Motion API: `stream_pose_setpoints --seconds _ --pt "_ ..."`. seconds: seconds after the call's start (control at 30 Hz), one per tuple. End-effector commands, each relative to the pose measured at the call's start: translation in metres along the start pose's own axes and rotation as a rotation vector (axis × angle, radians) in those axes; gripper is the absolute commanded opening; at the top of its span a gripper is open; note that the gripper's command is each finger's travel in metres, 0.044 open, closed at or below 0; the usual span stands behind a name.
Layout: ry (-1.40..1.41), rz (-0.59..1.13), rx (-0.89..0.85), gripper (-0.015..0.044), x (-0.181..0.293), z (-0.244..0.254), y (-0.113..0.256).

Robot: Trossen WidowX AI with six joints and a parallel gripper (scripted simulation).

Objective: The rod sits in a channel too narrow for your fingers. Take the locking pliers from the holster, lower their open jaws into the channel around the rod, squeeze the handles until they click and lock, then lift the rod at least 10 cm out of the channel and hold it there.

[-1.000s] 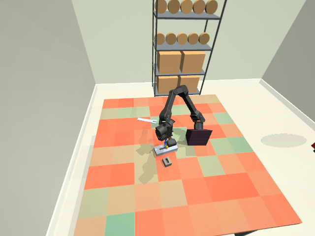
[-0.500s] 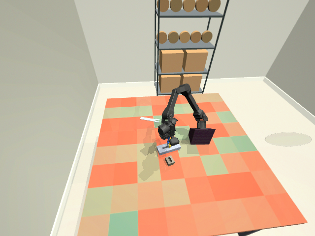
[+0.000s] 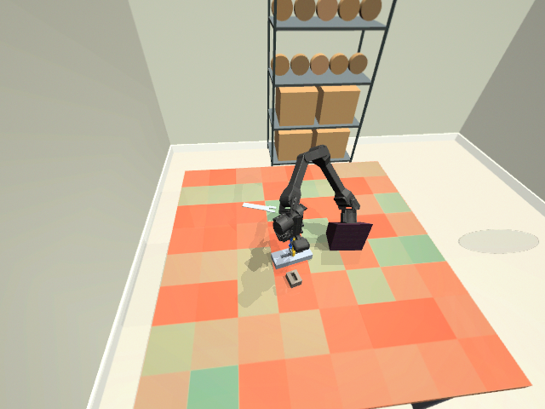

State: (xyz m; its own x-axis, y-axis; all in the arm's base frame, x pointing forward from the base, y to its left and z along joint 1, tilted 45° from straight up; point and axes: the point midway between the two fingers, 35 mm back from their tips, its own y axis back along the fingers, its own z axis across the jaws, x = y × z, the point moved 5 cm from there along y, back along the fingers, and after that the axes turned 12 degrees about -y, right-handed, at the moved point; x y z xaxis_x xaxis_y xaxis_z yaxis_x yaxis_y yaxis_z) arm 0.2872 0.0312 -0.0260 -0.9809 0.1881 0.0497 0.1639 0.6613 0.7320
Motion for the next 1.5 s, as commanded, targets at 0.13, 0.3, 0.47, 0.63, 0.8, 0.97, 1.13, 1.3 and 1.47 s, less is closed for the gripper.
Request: stream_pose_setpoints --seconds 0.13,0.3,0.47,0.63,0.8,0.97,1.13,1.3,1.47 --pt "0.004 0.0 0.001 0.0224 0.0 -0.001 0.0" --pt "0.004 0.0 0.001 0.0222 0.0 -0.001 0.0" --pt "0.004 0.0 0.001 0.0222 0.0 -0.001 0.0" --pt "0.004 0.0 0.001 0.0196 0.0 -0.001 0.0" --pt "0.004 0.0 0.001 0.0102 0.0 -0.001 0.0" --pt "0.004 0.0 0.001 0.0102 0.0 -0.001 0.0" --pt "0.004 0.0 -0.001 0.0102 -0.001 -0.002 0.003" --pt "0.004 -0.001 -0.004 0.0102 -0.001 -0.003 0.011" --pt "0.004 -0.001 -0.008 0.0102 -0.002 -0.005 0.018"
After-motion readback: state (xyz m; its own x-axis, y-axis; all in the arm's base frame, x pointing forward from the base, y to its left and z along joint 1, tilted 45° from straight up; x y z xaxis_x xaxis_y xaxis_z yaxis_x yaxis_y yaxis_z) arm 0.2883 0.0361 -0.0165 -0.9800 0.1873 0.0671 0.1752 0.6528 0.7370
